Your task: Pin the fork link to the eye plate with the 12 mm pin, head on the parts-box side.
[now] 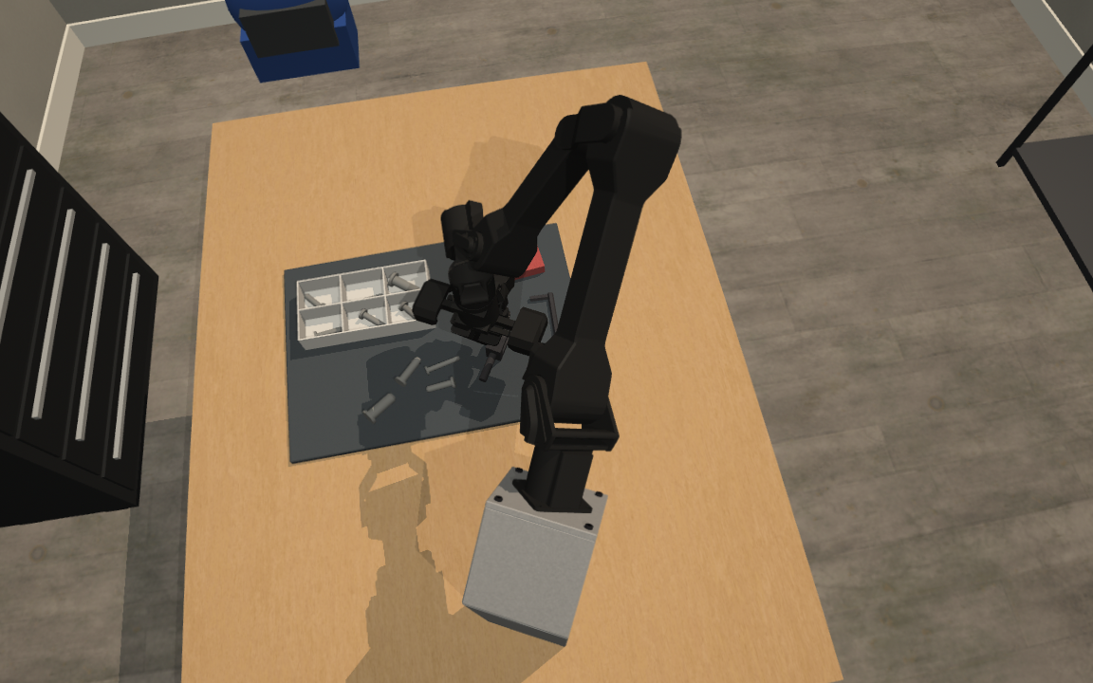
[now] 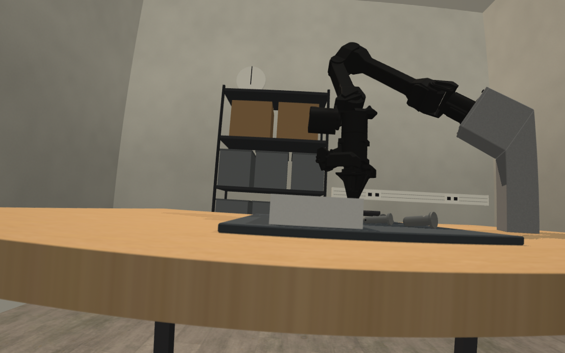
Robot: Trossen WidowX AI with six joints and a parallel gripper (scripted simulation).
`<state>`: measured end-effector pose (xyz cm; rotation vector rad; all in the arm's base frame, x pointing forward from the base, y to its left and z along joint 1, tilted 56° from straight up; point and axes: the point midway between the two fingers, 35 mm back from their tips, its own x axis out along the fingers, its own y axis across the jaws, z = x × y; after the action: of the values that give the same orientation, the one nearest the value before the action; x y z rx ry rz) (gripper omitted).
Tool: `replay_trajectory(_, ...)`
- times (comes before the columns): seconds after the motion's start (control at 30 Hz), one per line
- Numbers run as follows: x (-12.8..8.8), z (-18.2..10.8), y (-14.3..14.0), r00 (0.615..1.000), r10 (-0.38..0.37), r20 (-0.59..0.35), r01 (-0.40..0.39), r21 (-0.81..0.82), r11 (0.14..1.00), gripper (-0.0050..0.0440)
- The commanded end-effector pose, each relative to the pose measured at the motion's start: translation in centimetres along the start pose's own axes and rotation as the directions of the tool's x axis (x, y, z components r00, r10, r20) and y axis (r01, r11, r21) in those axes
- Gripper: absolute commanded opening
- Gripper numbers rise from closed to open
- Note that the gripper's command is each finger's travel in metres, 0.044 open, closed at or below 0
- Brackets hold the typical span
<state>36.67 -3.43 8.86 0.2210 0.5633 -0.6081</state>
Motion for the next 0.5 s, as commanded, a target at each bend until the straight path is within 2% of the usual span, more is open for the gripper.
replay_trajectory(0.0,-0.35,0.41,-0.44,1.000,-0.001,0.009,0.001,0.007,1.000,-0.0050)
replay_trajectory(0.47,-0.58,0.39,-0.95,1.000,0.001,0.009,-0.001,0.006,1.000,-0.0050)
